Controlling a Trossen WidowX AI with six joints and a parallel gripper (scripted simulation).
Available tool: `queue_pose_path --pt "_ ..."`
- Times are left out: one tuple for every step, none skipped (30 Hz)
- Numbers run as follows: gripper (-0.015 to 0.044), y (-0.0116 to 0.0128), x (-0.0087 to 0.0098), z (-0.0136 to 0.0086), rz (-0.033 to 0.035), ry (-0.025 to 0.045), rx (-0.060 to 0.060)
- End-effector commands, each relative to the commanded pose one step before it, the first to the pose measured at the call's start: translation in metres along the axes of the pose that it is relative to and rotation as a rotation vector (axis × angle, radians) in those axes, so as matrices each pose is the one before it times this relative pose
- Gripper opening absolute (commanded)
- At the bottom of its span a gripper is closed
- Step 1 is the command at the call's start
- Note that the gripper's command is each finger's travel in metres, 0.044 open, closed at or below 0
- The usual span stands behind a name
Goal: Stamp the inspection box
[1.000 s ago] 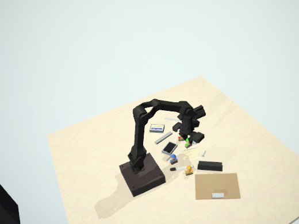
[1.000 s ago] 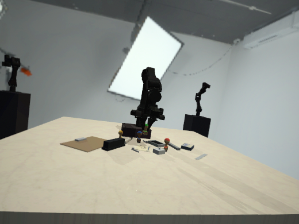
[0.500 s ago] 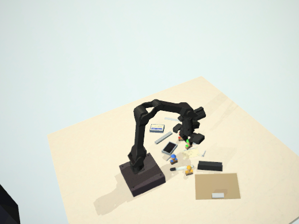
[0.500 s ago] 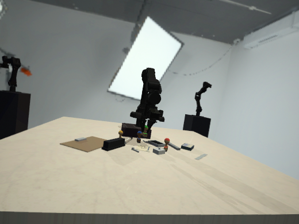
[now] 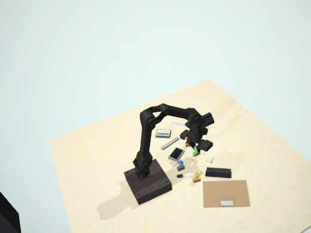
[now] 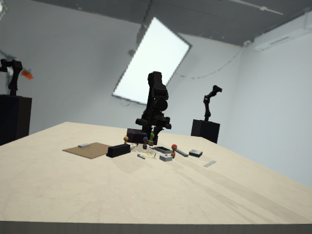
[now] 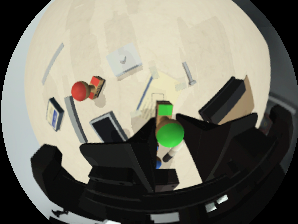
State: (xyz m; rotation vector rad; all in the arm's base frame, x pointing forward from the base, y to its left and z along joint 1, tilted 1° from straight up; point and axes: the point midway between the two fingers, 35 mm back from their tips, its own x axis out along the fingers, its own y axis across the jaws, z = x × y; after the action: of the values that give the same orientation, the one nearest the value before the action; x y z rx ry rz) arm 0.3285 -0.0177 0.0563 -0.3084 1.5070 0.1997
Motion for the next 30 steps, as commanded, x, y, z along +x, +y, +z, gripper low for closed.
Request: queue_pose_path --pt "0.0 0.00027 0.00287 -0.00017 0.00078 0.00023 -0.0049" --pt "0.0 0.00003 0.00067 0.00001 0.0 -0.00005 0.0" --pt "0.0 0.00003 0.00067 0.00001 0.0 -0.00005 0.0" --pt "0.0 0.00003 0.00067 0.00001 0.0 -0.00005 0.0" --pt "0.0 0.00003 0.00067 0.0 0.0 -0.00005 0.0" --pt "0.0 0.00003 0.00067 0.0 0.0 -0.00005 0.0" --pt "0.0 0.00003 0.00067 0.0 0.0 -0.00005 0.0" --pt "0.0 0.00003 0.00067 0.0 0.0 -0.00005 0.0" --pt "0.0 0.00003 0.00066 0.0 0.0 -0.00005 0.0" --pt "0.0 0.00003 0.00066 0.0 0.0 -0.00005 0.0" --pt "0.0 0.00003 0.00066 0.0 0.0 -0.00005 0.0" --pt "0.0 0.00003 0.00066 -0.00001 0.0 -0.00005 0.0" --pt "0.0 0.00004 0.00066 -0.00001 0.0 -0.00005 0.0" --pt "0.0 0.00004 0.00066 -0.00001 0.0 -0.00004 0.0" --pt "0.0 0.00004 0.00066 -0.00001 0.0 -0.00004 0.0" --pt "0.0 0.00004 0.00066 -0.00001 0.0 -0.00004 0.0" --pt "0.0 0.00004 0.00066 -0.00001 0.0 -0.00004 0.0" --pt "0.0 0.00004 0.00066 -0.00002 0.0 -0.00004 0.0" --pt "0.0 0.00004 0.00066 -0.00002 0.0 -0.00004 0.0" --pt "0.0 0.00004 0.00066 -0.00002 0.0 -0.00004 0.0" --pt "0.0 0.00004 0.00066 -0.00002 0.0 -0.00004 0.0" --pt "0.0 0.00004 0.00066 -0.00002 0.0 -0.00004 0.0" --pt "0.0 0.00004 0.00066 -0.00002 0.0 -0.00004 0.0" --pt "0.0 0.00004 0.00066 -0.00003 0.0 -0.00004 0.0" --pt "0.0 0.00004 0.00066 -0.00003 0.0 -0.00004 0.0" --pt "0.0 0.00004 0.00066 -0.00003 0.0 -0.00004 0.0" --pt "0.0 0.00004 0.00066 -0.00003 0.0 -0.00004 0.0" --pt "0.0 0.00004 0.00067 -0.00003 0.0 -0.00004 0.0" --pt "0.0 0.00005 0.00067 -0.00003 0.0 -0.00004 0.0" --pt "0.0 0.00005 0.00067 -0.00004 0.0 -0.00004 0.0"
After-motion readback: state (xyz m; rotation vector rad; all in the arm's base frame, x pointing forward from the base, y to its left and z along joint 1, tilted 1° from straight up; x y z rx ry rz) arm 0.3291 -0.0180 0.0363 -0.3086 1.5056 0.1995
